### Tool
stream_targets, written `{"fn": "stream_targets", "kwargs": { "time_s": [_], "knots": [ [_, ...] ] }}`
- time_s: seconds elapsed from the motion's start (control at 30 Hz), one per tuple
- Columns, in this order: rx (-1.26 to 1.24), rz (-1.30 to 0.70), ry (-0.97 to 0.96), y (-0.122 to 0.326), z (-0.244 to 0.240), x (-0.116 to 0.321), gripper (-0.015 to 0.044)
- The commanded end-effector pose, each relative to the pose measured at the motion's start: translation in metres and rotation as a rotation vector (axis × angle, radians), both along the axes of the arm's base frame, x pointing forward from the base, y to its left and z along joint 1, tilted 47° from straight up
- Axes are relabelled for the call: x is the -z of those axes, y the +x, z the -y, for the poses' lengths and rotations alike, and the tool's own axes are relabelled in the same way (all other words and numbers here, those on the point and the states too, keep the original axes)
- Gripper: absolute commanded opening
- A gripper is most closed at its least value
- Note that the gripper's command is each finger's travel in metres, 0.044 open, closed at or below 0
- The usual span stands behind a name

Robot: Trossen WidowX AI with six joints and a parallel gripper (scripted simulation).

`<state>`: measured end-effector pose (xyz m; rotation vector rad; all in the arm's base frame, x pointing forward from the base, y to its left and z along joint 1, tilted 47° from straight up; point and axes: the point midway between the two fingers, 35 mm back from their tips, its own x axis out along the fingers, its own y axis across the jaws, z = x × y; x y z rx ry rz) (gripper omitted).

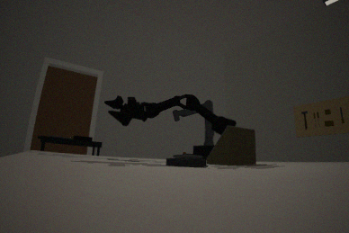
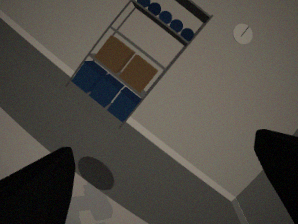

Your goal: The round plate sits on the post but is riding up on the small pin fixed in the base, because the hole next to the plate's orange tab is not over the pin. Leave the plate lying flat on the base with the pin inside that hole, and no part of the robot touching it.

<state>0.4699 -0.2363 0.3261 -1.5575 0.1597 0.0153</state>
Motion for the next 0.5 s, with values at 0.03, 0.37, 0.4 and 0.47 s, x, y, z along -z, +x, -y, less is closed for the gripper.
{"fn": "stream_targets", "kwargs": {
  "time_s": [0.03,0.37,0.4,0.47],
  "knots": [
    [0.023,-0.041,0.085,0.004,-0.005,0.016,0.0348],
    [0.463,-0.480,0.772,-0.005,-0.076,0.183,0.0085],
    [0.535,-0.524,0.818,-0.013,-0.085,0.199,0.0059],
    [0.659,-0.585,0.877,-0.027,-0.099,0.224,0.0006]
  ]
}}
